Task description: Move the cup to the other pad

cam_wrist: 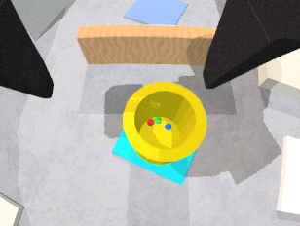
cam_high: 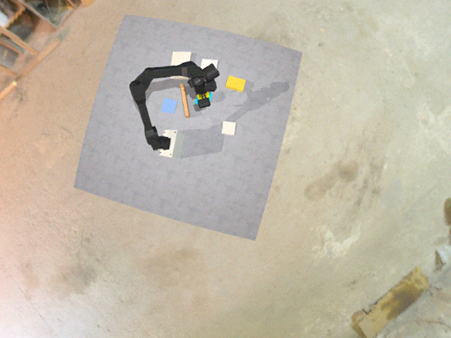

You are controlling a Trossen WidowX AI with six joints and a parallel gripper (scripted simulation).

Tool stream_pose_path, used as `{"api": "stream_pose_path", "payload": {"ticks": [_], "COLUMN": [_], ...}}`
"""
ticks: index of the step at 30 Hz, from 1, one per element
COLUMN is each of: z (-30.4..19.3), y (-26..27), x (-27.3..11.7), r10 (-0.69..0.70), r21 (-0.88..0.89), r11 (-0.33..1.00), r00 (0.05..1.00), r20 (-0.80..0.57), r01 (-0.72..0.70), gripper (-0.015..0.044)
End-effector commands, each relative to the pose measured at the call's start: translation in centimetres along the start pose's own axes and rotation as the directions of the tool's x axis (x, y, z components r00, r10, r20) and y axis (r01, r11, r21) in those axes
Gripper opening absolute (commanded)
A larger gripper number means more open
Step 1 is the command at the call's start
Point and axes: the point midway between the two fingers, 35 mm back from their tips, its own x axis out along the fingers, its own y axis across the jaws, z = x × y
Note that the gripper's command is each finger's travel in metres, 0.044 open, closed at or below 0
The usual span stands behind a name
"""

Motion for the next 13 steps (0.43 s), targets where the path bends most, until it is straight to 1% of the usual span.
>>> {"api": "stream_pose_path", "payload": {"ticks": [1,5,13], "z": [-0.02,0.04,0.1], "y": [0.03,0.07,0.09], "x": [-2.2,-2.72,-2.27], "r10": [-0.004,-0.004,0.005], "r21": [-0.01,-0.01,-0.005], "r11": [1.0,1.0,1.0], "r00": [1.0,1.0,1.0], "r20": [0.011,0.011,0.011], "r01": [0.004,0.004,-0.005], "gripper": [0.044,0.044,0.044]}}
